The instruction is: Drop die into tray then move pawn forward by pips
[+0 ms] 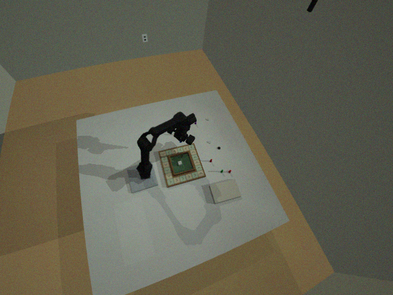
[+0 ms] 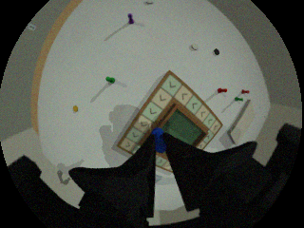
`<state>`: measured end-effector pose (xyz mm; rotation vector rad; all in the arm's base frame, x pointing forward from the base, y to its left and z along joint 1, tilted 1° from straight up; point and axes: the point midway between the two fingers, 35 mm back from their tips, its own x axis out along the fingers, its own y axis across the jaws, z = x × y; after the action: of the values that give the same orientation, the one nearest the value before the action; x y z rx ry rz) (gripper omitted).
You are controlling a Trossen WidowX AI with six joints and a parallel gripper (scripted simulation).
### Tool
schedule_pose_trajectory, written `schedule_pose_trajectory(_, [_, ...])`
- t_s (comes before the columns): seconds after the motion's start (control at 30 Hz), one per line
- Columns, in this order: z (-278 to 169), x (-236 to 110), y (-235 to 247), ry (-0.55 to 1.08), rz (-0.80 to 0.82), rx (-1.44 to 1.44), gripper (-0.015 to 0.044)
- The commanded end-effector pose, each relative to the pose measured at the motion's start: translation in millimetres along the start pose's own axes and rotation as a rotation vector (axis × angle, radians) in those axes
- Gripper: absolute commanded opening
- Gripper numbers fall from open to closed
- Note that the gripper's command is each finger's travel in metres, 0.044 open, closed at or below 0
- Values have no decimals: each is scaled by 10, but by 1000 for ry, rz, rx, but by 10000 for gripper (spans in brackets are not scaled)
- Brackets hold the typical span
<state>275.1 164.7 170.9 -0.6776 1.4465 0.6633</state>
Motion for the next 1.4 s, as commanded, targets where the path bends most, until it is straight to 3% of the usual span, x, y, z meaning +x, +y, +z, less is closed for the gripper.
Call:
schedule_pose_trajectory(0.0, [-46,3,65,2,3,-5,0])
schedule_pose_trajectory(1.37, [-1013,741,906,10,10,-5,0])
